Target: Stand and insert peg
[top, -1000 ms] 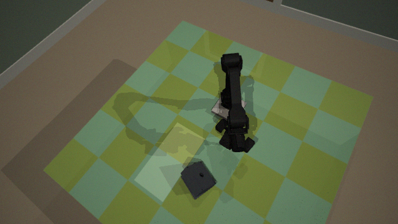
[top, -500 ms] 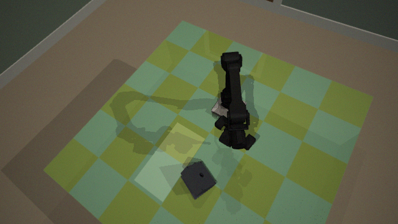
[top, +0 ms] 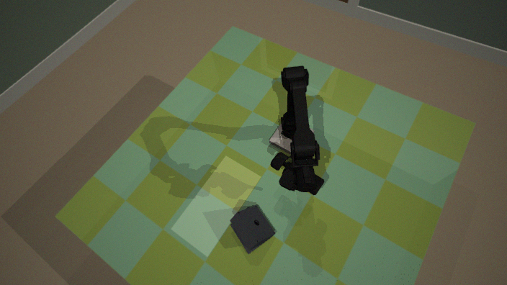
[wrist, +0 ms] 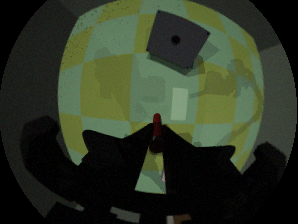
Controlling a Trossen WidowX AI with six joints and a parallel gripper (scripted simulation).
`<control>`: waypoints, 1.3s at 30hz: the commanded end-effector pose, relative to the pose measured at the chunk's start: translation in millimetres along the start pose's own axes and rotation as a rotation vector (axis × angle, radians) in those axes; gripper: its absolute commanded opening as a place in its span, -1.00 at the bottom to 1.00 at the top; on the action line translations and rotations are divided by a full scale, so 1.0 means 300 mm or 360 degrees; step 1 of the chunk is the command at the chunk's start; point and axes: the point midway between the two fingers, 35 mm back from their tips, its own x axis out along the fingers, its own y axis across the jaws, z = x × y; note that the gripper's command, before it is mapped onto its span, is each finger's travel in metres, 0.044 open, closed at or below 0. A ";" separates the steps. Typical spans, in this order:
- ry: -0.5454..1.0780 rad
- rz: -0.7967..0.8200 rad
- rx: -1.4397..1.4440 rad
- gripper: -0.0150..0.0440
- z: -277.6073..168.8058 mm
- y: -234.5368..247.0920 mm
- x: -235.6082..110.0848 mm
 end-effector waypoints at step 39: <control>-0.0721 -0.0300 -0.0257 -0.49 0.237 0.012 -0.010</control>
